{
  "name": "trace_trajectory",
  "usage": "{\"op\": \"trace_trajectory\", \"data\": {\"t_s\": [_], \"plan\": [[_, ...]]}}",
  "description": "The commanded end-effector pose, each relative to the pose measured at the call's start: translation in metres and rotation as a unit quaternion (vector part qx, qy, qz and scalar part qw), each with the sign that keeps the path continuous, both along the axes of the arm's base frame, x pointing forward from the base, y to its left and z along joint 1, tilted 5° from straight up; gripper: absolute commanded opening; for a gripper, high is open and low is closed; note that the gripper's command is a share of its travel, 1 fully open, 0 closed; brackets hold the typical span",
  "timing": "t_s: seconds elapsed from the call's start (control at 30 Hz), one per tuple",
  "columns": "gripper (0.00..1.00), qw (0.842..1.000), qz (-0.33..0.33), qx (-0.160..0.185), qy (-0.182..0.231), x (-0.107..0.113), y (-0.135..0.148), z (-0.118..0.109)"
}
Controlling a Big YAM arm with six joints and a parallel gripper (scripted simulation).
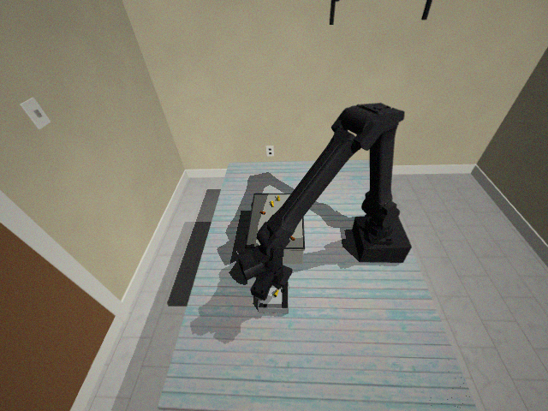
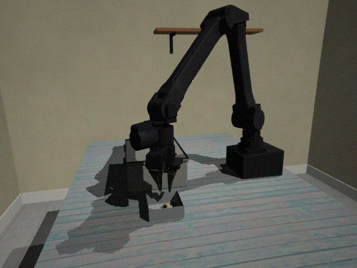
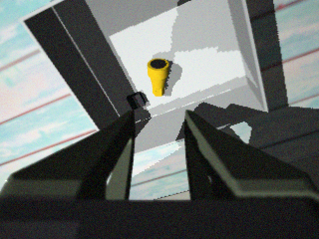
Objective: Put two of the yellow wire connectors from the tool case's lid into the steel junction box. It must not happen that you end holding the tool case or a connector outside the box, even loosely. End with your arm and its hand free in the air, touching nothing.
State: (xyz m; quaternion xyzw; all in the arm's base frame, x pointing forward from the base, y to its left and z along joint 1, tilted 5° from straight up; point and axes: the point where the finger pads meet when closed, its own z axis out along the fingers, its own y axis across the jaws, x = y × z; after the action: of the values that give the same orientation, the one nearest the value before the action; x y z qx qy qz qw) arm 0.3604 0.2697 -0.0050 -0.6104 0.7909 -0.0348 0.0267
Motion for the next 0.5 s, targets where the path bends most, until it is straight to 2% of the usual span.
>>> {"op": "trace_trajectory", "data": {"t_s": [0.0, 0.23, 0.3, 0.37, 0.43, 0.47], "plan": [[0.28, 1.0, 0.001, 0.008, -0.009, 0.009, 0.013, 0.011], [0.28, 1.0, 0.001, 0.004, -0.005, 0.007, 0.011, 0.006], [0.28, 1.0, 0.001, 0.008, -0.009, 0.008, 0.013, 0.017], [0.28, 1.0, 0.001, 0.011, -0.013, 0.008, 0.015, 0.037], [0.28, 1.0, 0.001, 0.011, -0.013, 0.008, 0.015, 0.037], [0.28, 1.0, 0.001, 0.012, -0.014, 0.008, 0.015, 0.046]]}}
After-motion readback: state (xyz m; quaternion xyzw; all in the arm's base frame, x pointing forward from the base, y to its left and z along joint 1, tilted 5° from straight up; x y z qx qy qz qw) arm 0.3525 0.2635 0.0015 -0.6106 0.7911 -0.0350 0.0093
